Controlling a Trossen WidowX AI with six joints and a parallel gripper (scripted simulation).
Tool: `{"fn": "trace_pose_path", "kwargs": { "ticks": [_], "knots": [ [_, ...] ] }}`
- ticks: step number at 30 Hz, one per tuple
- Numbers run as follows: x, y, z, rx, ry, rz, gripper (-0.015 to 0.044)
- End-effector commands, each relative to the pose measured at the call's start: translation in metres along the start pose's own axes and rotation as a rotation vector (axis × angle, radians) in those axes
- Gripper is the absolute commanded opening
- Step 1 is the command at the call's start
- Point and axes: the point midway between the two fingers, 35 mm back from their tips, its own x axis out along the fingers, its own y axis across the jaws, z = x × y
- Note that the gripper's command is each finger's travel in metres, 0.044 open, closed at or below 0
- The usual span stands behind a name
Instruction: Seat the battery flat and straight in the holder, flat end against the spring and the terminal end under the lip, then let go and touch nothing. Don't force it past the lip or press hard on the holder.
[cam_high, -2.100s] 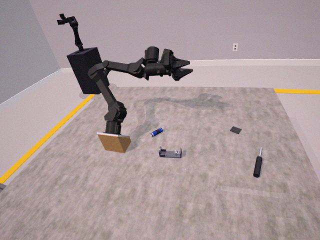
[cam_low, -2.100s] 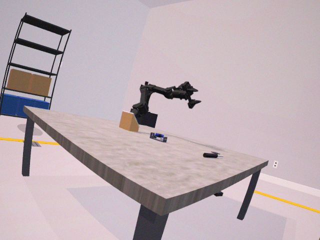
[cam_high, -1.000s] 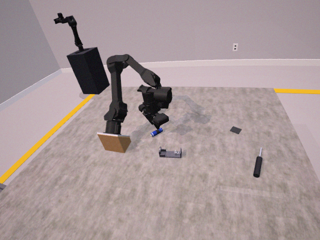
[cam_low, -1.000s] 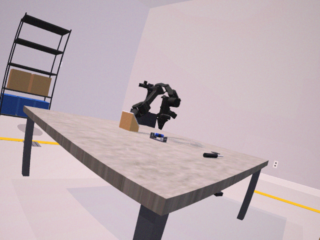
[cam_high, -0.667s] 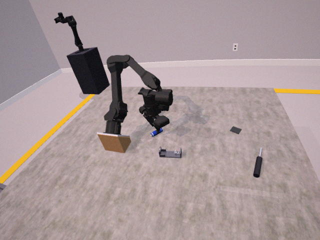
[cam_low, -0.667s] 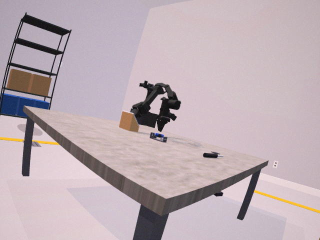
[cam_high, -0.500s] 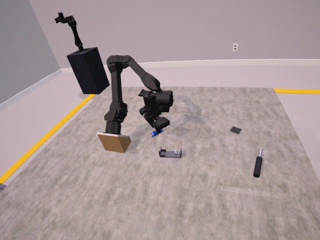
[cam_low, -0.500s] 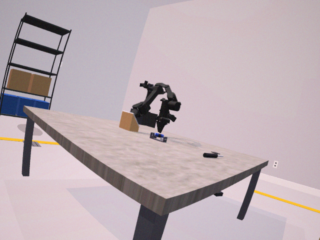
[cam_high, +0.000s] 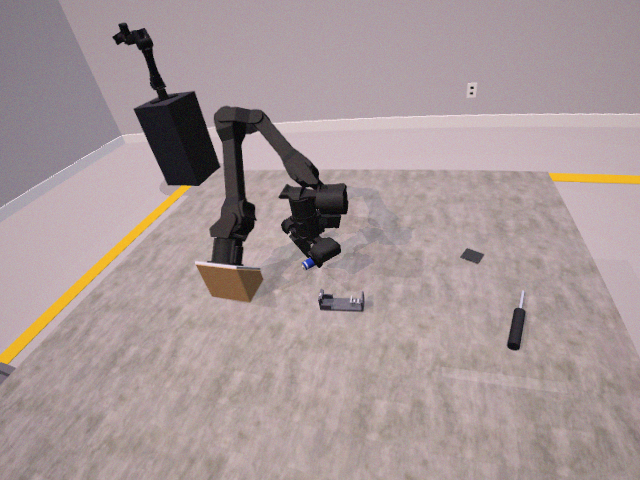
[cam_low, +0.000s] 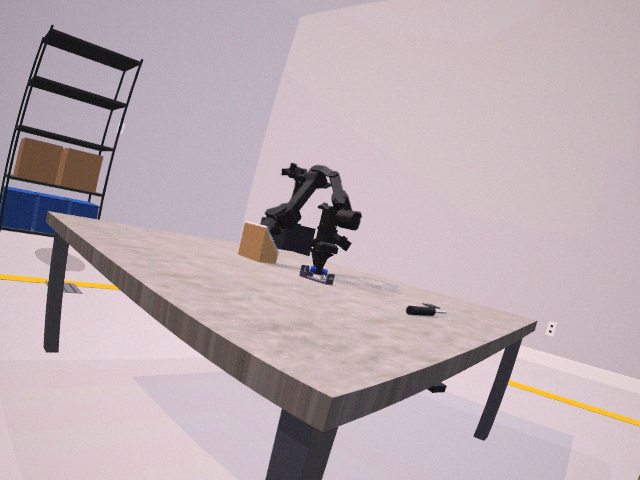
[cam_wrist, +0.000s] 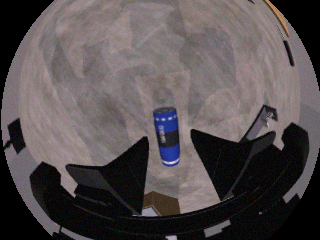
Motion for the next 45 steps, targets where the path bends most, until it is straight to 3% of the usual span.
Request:
{"fn": "trace_pose_path", "kwargs": {
  "ticks": [1, 2, 7, 12, 18, 26, 32, 45],
  "knots": [
    [0.006, 0.002, -0.001, 0.007, -0.004, 0.007, 0.0240],
    [0.006, 0.002, -0.001, 0.007, -0.004, 0.007, 0.0240],
    [0.006, 0.002, -0.001, 0.007, -0.004, 0.007, 0.0109],
    [0.006, 0.002, -0.001, 0.007, -0.004, 0.007, 0.0078],
    [0.002, 0.001, -0.001, 0.007, -0.003, 0.005, 0.0078],
    [-0.043, 0.001, -0.001, 0.007, -0.002, 0.005, 0.0078],
    [-0.046, -0.003, -0.001, 0.028, 0.001, 0.003, 0.0078],
    [-0.061, -0.069, 0.000, 0.357, 0.011, -0.011, 0.0078]
  ]
}}
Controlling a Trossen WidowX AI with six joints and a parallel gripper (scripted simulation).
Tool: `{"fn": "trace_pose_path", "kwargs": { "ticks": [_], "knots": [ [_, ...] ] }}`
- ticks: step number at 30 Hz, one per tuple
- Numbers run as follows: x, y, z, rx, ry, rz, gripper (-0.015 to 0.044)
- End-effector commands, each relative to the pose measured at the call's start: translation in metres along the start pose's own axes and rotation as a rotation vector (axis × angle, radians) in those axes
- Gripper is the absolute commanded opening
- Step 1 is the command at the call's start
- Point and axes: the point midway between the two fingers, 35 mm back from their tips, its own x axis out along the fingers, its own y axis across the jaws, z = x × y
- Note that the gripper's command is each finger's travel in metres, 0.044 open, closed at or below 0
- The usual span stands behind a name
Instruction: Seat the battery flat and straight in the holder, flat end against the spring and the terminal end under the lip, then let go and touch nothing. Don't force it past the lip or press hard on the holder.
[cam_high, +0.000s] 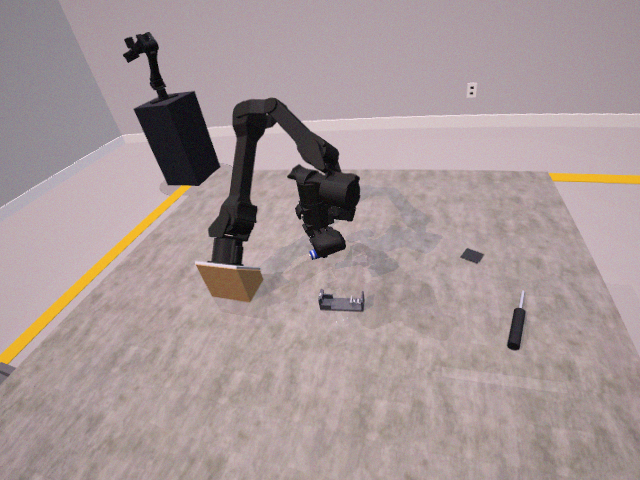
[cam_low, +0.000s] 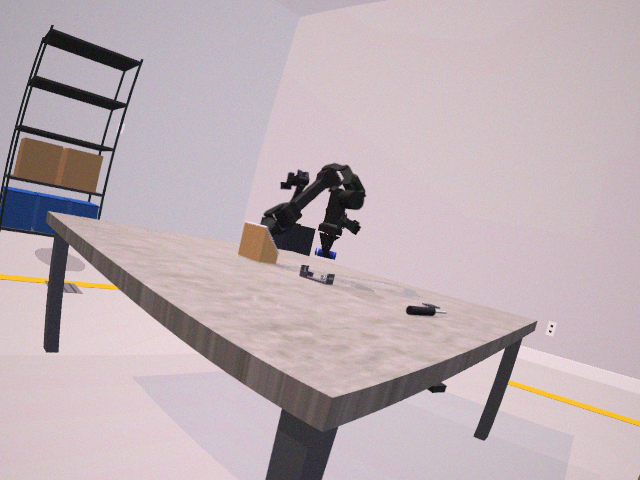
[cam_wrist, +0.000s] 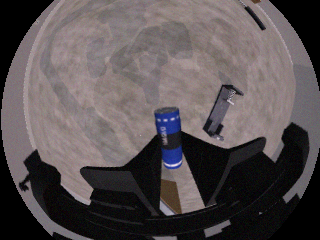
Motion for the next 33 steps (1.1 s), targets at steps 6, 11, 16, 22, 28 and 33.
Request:
{"fn": "trace_pose_path", "kwargs": {
  "ticks": [6, 11, 16, 22, 28, 33],
  "knots": [
    [-0.009, -0.052, 0.004, 0.243, 0.006, -0.008, 0.0078],
    [-0.011, -0.083, 0.001, 0.378, 0.006, -0.010, 0.0078],
    [-0.012, -0.110, -0.005, 0.489, 0.004, -0.007, 0.0078],
    [-0.006, -0.110, -0.005, 0.487, 0.038, 0.004, 0.0078],
    [0.016, -0.108, -0.007, 0.482, 0.176, 0.043, 0.0078],
    [0.028, -0.106, -0.009, 0.481, 0.254, 0.066, 0.0078]
  ]
}}
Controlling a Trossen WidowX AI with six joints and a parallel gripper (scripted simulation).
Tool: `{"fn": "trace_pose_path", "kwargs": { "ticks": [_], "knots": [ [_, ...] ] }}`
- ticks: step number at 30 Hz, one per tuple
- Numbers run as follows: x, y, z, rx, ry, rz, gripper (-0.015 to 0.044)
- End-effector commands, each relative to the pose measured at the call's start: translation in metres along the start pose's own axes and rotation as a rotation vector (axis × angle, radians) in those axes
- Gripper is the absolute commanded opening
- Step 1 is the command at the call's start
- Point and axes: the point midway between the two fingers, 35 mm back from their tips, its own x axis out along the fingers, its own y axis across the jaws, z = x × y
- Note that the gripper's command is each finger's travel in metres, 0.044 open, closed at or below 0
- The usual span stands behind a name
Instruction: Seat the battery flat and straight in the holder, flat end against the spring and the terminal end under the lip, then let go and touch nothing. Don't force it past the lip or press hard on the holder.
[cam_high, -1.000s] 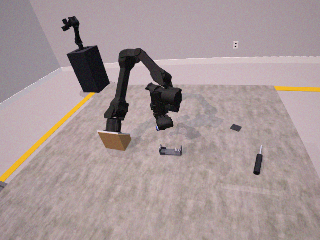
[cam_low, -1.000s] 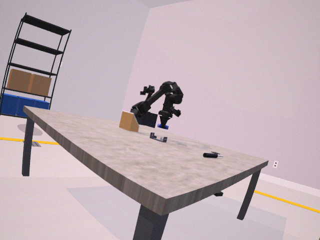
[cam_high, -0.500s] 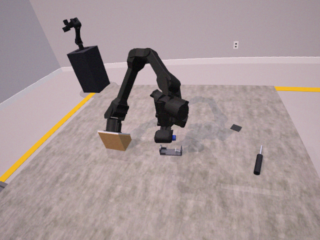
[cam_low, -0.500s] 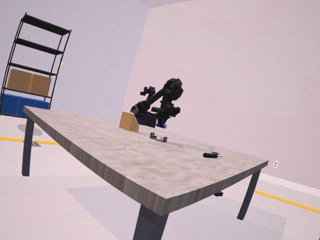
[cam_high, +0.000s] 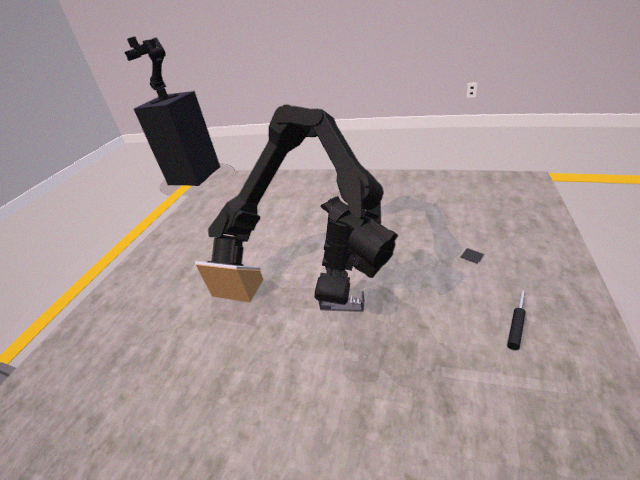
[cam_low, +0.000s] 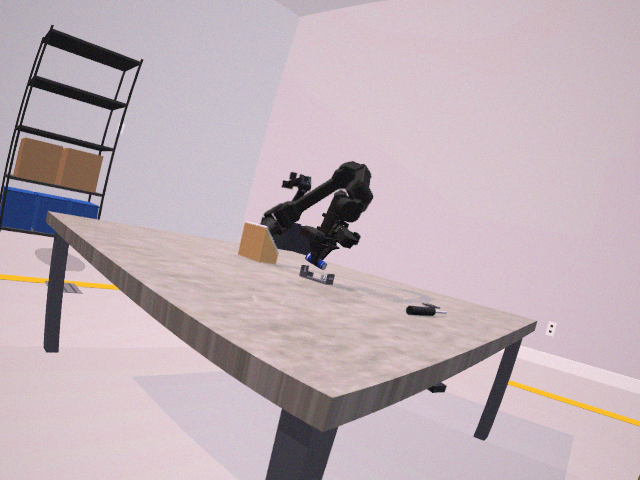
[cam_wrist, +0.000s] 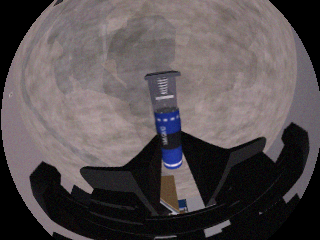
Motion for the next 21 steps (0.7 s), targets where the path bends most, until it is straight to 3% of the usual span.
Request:
{"fn": "trace_pose_path", "kwargs": {
  "ticks": [1, 21],
  "knots": [
    [0.0058, -0.0009, 0.0000, 0.007, 0.047, -0.003, 0.0078],
    [0.0112, -0.0010, 0.0064, 0.008, 0.161, 0.006, 0.0078]
  ]
}}
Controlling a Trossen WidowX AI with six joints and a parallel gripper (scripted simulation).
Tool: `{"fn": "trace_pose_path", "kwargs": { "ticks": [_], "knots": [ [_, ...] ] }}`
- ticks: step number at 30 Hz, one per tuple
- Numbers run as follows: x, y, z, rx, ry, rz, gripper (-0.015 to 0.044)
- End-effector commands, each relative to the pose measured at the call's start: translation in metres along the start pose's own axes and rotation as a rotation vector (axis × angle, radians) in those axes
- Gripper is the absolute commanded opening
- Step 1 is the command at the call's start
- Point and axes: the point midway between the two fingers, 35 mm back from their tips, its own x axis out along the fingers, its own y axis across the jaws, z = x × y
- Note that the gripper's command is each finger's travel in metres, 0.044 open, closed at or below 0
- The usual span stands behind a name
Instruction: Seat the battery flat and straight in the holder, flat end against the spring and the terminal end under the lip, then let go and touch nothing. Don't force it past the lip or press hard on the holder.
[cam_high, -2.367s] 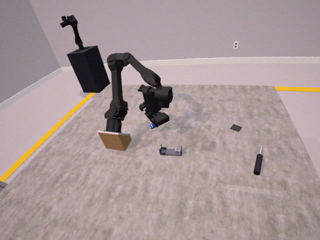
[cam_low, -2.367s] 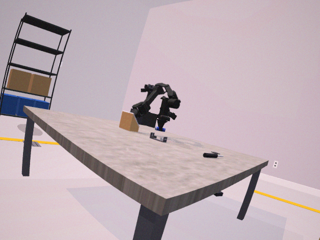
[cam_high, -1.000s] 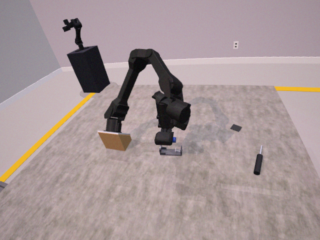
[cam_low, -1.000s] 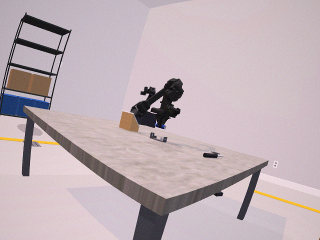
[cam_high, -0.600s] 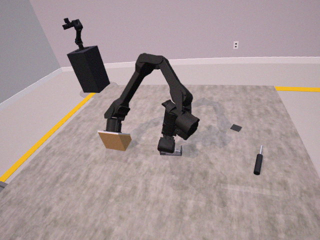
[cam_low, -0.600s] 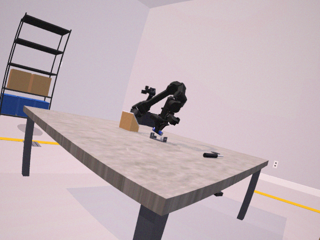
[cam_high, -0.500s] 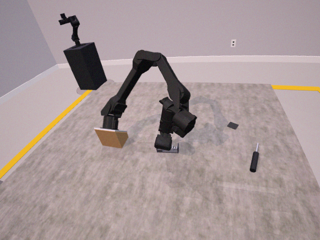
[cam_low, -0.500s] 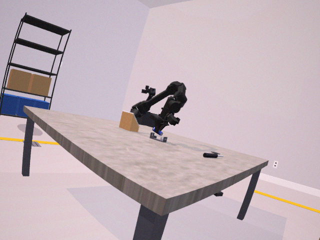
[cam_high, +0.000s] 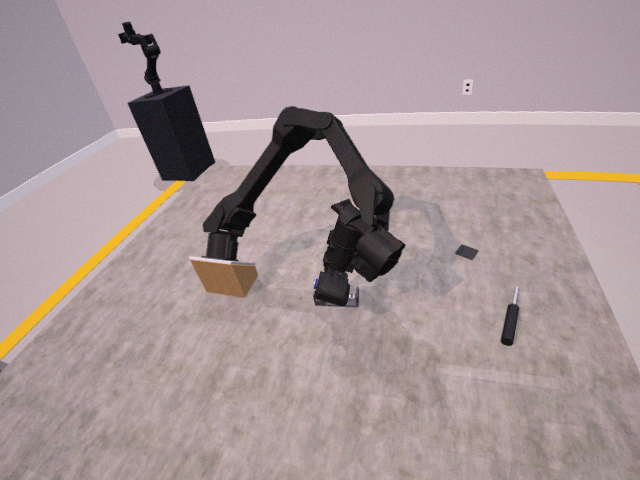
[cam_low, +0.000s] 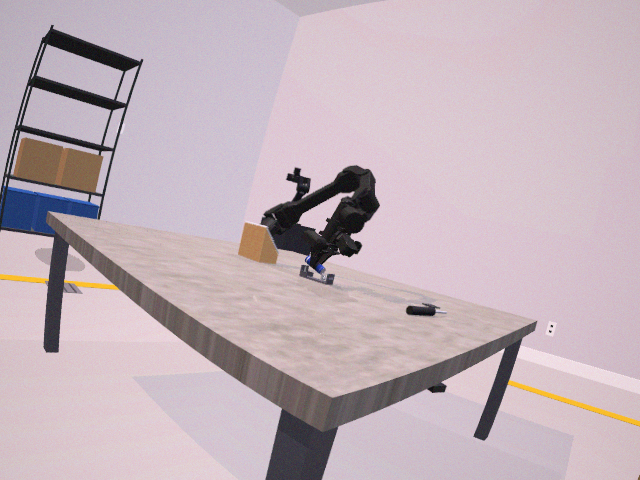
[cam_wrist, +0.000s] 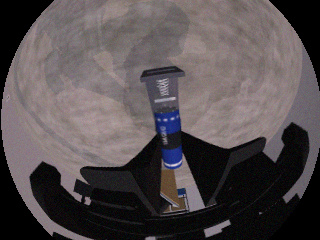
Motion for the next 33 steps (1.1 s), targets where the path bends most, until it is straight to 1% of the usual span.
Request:
{"fn": "trace_pose_path", "kwargs": {
  "ticks": [1, 18, 33],
  "knots": [
    [0.001, -0.001, 0.002, -0.005, 0.034, -0.003, 0.0078],
    [0.008, 0.000, 0.009, -0.007, 0.165, -0.002, 0.0078],
    [0.007, 0.000, 0.017, -0.008, 0.170, -0.001, 0.0078]
  ]
}}
